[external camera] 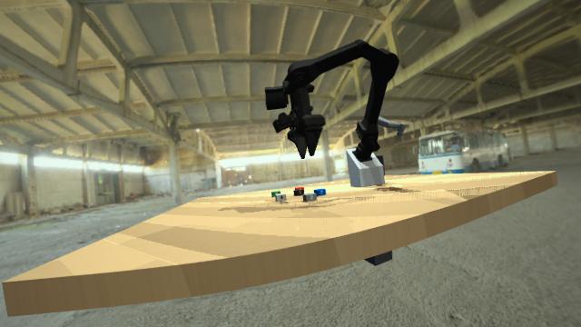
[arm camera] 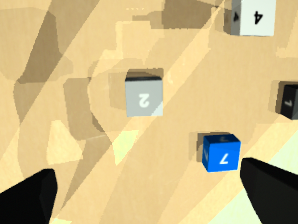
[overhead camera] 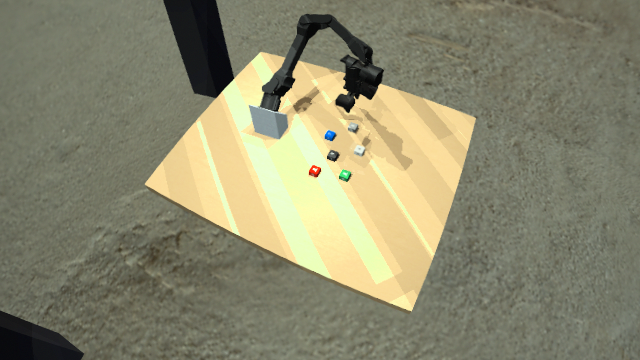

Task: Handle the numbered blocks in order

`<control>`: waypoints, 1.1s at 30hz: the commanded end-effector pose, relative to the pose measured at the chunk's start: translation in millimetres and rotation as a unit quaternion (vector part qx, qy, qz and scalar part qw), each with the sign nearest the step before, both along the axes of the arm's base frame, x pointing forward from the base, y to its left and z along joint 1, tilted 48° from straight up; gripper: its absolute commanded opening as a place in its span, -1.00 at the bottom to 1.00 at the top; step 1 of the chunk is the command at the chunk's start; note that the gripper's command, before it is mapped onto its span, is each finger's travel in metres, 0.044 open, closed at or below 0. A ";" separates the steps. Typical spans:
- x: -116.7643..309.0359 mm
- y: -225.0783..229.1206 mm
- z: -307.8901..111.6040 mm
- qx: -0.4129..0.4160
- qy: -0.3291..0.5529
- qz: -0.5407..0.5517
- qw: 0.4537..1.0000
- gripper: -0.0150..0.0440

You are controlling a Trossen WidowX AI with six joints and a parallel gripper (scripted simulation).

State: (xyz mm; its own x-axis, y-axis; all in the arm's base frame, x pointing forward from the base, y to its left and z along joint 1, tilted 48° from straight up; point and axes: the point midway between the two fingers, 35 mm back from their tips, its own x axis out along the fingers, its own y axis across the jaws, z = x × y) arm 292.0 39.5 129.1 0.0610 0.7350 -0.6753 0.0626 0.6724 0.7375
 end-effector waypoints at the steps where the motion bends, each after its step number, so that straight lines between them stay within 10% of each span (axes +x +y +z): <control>1: 0.2 0.6 1.2 0.003 0.000 -0.002 1.000 0.86; 14: 74.6 -76.5 -74.9 0.000 -0.002 -0.002 1.000 0.86; 33: 75.5 -77.9 -76.5 0.000 -0.002 -0.002 1.000 0.86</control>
